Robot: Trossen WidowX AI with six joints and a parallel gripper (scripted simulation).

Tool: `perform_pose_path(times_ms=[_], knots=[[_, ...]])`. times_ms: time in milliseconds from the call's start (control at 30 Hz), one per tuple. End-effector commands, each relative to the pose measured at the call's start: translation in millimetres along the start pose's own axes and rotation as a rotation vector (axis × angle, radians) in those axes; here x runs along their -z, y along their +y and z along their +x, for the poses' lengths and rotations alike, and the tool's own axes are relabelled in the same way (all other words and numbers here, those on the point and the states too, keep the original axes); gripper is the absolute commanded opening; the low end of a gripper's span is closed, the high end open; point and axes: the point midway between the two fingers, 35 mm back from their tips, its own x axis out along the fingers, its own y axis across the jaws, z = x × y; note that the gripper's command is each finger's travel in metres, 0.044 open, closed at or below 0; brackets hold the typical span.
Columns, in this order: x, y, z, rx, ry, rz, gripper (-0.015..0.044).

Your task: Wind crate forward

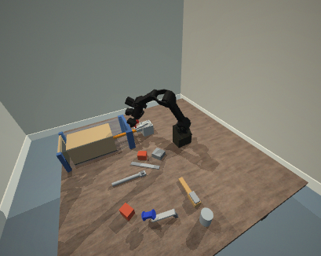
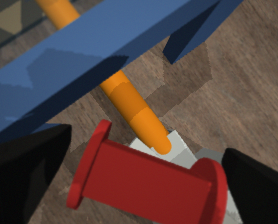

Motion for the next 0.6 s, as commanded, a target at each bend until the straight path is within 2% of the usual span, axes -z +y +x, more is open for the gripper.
perform_pose_path(times_ms=[0, 200, 567], knots=[[-4, 0, -6, 0.000, -0.001, -0.001, 0.0387], [-27, -1, -57, 0.002, -0.001, 0.000, 0.0230], [-28, -1, -59, 0.002, -0.001, 0.000, 0.0157]])
